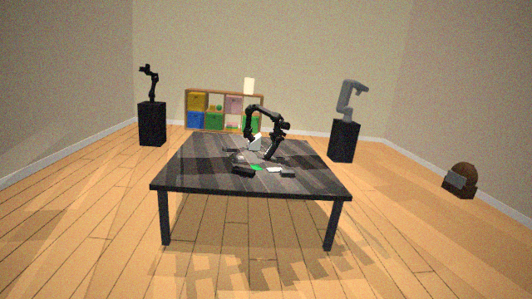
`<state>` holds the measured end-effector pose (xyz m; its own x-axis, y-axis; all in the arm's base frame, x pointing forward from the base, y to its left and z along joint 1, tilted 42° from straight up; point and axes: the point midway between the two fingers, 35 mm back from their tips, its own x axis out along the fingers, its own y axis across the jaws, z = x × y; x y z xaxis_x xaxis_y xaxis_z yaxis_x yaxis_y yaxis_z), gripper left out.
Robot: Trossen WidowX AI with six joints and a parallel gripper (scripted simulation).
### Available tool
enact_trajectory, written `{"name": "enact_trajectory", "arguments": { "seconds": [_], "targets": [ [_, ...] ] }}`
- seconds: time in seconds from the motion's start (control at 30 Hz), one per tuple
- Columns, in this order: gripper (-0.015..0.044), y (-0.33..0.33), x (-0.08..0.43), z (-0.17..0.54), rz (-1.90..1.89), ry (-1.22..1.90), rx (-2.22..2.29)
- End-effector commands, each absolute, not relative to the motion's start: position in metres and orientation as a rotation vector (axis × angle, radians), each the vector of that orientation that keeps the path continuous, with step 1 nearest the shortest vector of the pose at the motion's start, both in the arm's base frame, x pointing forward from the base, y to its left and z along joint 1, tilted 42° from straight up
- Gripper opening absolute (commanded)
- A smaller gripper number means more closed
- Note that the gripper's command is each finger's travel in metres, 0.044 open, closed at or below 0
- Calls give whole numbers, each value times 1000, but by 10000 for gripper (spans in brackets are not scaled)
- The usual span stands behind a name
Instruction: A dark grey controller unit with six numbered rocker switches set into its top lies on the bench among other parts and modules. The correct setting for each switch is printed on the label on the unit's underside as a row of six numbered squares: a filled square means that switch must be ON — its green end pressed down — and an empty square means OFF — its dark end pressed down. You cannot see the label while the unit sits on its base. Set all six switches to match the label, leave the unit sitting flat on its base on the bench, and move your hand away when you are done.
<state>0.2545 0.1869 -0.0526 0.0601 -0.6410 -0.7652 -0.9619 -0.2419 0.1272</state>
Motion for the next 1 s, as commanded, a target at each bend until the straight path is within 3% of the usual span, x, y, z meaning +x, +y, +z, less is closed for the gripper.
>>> {"name": "enact_trajectory", "arguments": {
  "seconds": [0.0,0.97],
  "targets": [
    [338,185,254,-58,1027,1617,-1917],
    [338,190,249,-80,1028,1616,-1917]
  ]
}}
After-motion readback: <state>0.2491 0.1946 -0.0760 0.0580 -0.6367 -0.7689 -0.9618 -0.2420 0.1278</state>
